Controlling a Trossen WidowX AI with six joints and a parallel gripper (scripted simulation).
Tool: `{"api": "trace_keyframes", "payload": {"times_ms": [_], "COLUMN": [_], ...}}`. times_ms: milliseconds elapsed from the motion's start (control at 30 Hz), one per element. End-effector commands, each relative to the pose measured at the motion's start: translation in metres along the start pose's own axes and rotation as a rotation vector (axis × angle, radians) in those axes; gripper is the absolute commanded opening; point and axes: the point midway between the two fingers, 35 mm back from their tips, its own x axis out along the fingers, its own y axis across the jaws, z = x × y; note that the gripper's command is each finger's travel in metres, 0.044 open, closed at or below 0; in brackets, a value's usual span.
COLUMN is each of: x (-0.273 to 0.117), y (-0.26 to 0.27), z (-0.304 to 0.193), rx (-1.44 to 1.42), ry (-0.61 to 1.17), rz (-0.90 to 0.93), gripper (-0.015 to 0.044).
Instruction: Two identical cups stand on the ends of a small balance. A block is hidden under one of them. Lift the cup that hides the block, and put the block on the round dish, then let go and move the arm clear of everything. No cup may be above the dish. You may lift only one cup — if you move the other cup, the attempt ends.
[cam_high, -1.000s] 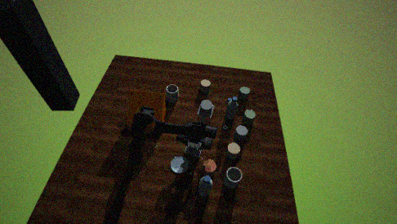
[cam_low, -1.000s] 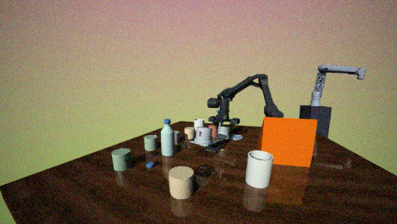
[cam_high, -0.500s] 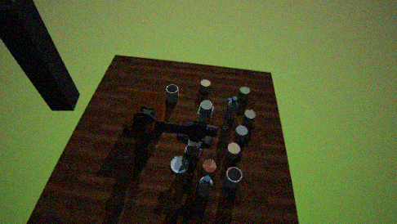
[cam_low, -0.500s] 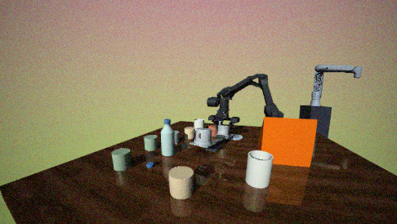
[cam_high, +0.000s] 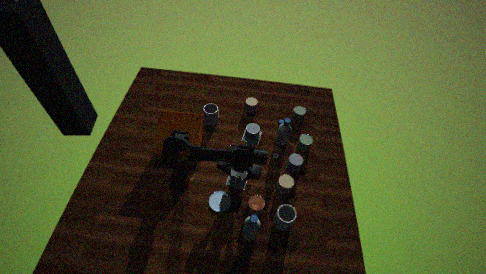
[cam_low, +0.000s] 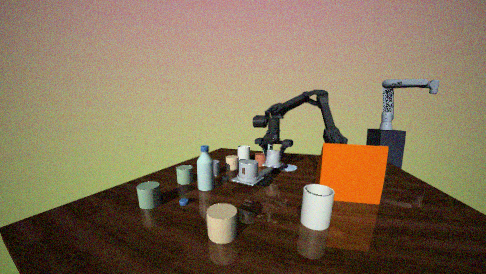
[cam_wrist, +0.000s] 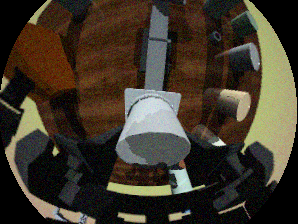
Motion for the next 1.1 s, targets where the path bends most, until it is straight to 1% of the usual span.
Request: {"api": "trace_keyframes", "payload": {"times_ms": [0, 1067], "x": [-0.008, -0.048], "y": [-0.004, -0.005], "z": [0.002, 0.004], "rx": [0.007, 0.006], "ry": [-0.011, -0.015], "rz": [-0.011, -0.010], "gripper": [0.0000, 0.0000]}}
